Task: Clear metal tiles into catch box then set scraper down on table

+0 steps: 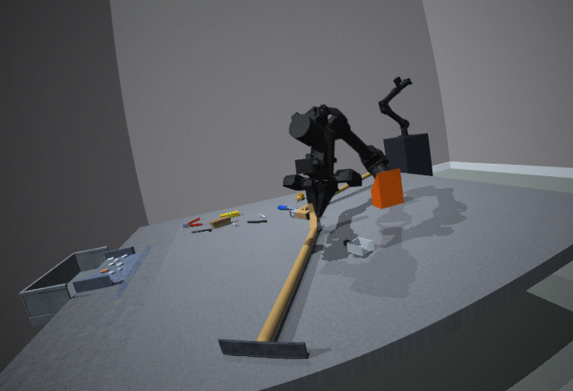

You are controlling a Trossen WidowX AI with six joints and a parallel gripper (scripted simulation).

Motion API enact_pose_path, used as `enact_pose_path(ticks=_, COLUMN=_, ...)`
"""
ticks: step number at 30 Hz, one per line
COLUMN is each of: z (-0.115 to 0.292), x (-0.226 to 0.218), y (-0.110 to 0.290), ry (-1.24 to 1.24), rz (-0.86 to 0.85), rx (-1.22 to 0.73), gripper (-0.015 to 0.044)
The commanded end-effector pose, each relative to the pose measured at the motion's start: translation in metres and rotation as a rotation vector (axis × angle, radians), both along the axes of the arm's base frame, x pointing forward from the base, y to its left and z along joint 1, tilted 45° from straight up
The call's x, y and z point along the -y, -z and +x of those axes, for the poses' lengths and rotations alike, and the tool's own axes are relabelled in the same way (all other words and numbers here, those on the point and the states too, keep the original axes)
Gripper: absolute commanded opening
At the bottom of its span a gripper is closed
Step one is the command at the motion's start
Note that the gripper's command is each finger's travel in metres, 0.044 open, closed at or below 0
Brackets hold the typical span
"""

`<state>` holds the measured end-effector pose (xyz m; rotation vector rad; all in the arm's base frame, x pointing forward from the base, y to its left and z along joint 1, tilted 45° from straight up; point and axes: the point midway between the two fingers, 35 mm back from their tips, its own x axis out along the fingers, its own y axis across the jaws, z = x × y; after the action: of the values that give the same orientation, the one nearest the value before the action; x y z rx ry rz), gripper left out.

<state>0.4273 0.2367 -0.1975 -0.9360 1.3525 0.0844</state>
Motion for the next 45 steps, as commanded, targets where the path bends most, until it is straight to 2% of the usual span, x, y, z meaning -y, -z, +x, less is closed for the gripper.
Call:
enact_pose_path(ticks=1, z=0.000, x=0.008, y=0.008, ry=-0.005, rz=-0.007, rx=-0.005, gripper=0.0000)
enact_pose_path(ticks=45, z=-0.017, x=0.087, y=0.082, ry=-0.017, rz=-0.034, rx=-0.036, gripper=0.0000)
